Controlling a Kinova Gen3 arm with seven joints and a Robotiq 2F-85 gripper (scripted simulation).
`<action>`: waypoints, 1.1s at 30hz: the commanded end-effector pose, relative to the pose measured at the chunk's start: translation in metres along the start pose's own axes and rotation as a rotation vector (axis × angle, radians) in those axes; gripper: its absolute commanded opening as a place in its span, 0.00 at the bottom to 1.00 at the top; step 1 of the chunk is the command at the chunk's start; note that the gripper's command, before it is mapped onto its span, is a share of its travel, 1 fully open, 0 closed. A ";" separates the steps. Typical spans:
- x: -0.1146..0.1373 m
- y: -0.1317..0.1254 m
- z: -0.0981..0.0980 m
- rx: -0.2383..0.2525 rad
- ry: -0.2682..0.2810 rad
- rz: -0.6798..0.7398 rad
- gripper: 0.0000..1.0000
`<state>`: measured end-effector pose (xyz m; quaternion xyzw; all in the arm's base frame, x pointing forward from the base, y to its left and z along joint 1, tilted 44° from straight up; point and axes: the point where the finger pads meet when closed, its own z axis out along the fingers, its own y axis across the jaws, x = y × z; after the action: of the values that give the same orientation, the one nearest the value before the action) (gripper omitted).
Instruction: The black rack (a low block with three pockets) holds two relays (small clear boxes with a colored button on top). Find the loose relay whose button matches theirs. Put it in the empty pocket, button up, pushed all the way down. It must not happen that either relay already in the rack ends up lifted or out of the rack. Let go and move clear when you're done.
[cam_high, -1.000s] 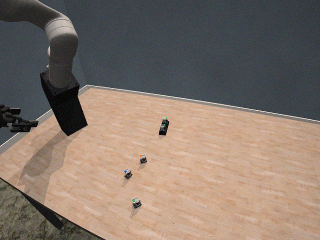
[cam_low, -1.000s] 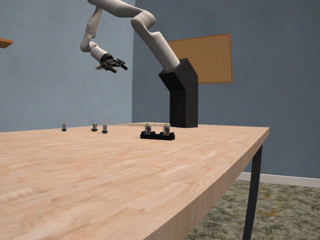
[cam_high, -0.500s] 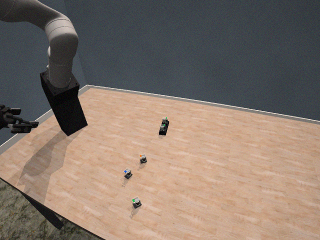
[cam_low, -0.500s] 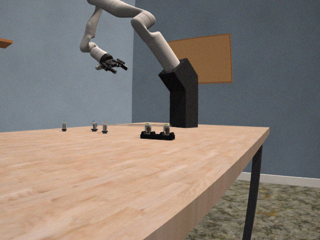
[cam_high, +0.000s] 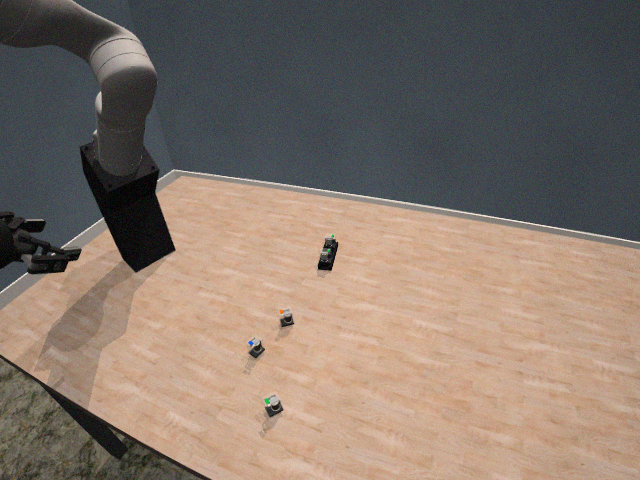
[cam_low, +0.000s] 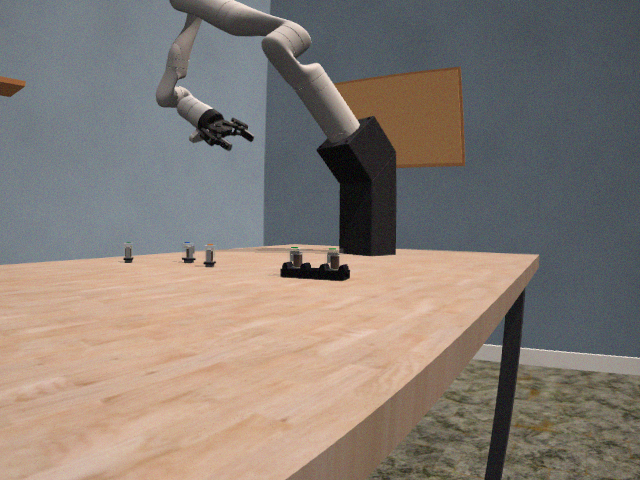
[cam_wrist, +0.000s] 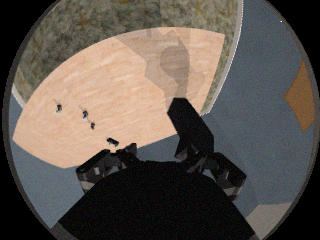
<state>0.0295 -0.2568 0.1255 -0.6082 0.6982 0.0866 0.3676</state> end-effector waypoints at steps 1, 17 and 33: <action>0.001 -0.004 0.001 -0.014 -0.001 0.006 1.00; 0.007 -0.024 0.010 -0.097 0.008 0.125 1.00; 0.013 -0.056 0.024 -0.215 0.057 0.299 1.00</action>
<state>0.0826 -0.2673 0.1182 -0.5305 0.7797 0.1913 0.2723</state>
